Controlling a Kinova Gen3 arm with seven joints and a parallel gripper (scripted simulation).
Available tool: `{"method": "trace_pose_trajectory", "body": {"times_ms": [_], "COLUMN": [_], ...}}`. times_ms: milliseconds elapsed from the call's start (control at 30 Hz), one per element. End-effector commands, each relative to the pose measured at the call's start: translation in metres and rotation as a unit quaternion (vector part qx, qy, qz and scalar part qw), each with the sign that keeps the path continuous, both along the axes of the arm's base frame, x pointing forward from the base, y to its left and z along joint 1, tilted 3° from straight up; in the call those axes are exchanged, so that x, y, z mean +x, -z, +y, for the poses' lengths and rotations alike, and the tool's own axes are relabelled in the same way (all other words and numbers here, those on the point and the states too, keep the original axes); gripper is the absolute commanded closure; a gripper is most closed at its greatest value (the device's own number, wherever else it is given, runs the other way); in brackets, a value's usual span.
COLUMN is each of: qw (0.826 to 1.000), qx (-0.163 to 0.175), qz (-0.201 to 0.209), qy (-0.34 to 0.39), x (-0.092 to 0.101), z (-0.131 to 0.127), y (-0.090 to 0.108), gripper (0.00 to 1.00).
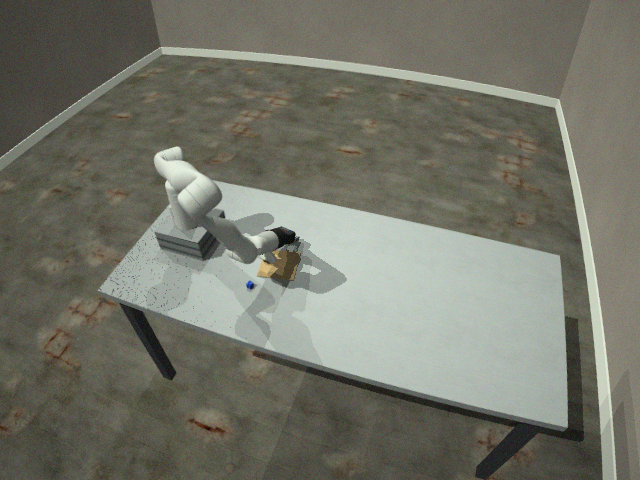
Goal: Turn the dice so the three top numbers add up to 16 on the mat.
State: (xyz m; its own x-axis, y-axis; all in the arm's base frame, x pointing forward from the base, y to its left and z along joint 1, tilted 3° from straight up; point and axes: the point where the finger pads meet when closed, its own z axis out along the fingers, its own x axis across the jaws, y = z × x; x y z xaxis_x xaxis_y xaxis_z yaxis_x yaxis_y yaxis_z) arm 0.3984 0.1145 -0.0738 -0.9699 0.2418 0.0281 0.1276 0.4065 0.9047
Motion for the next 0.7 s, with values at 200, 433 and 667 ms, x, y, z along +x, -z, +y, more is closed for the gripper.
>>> {"method": "trace_pose_trajectory", "body": {"times_ms": [200,433,667], "qw": [1.000,1.000,1.000], "qx": [0.000,0.000,0.000], "qz": [-0.001,-0.001,-0.001], "qy": [0.000,0.000,0.000], "x": [-0.002,-0.007,-0.009], "z": [-0.012,-0.035,-0.043], "y": [-0.006,-0.017,-0.021], "gripper": [0.30,0.30,0.30]}}
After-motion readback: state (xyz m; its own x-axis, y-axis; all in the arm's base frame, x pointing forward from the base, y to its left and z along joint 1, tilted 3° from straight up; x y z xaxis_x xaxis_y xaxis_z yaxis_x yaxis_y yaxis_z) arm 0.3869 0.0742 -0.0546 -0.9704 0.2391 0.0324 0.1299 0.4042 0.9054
